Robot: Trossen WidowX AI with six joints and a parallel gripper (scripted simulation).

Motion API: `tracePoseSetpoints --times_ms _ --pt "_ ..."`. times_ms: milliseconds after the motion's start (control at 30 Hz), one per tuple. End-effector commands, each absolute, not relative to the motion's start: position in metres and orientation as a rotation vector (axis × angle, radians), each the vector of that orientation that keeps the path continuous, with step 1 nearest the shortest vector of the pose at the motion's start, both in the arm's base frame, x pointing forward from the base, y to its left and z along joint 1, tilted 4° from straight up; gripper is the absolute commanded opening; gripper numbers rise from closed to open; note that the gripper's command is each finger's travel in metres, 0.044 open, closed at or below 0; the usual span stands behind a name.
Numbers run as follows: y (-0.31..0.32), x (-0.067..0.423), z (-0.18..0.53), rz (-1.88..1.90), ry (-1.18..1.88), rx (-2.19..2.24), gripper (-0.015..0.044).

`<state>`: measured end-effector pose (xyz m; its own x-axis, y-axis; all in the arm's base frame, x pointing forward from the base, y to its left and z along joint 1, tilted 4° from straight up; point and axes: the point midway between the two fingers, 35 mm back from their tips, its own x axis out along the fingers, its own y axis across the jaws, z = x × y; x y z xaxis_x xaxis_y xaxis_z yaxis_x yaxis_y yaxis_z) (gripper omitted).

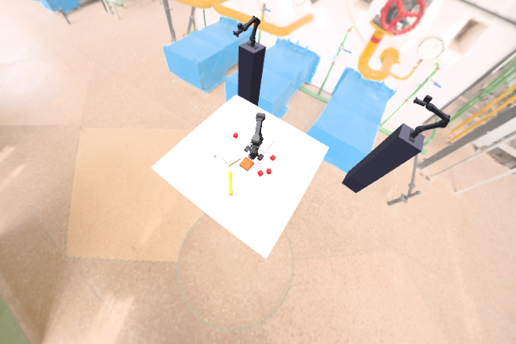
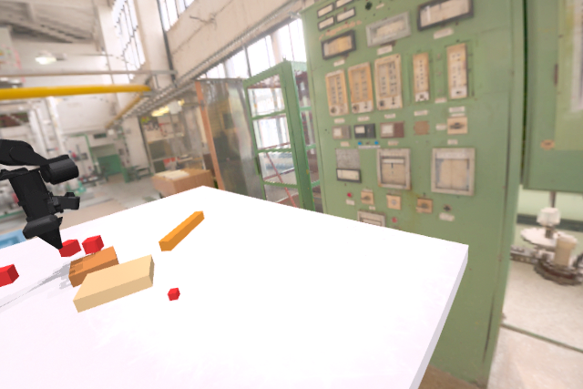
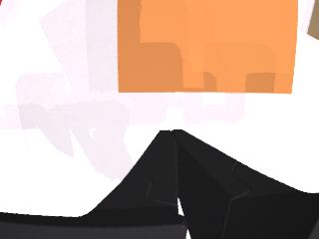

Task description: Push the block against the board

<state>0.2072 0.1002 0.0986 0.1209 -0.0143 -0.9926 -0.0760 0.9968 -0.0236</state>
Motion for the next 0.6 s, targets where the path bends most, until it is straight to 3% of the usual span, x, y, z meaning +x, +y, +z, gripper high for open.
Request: tracePoseSetpoints --times_ms 0,300,567 --pt "0.108 0.188 0.076 0.009 1.527 -0.081 0.0" --pt "0.105 0.19 0.024 0.008 1.527 -0.081 0.0" --pt "0.106 0.192 0.022 0.008 1.527 -0.081 0.0"
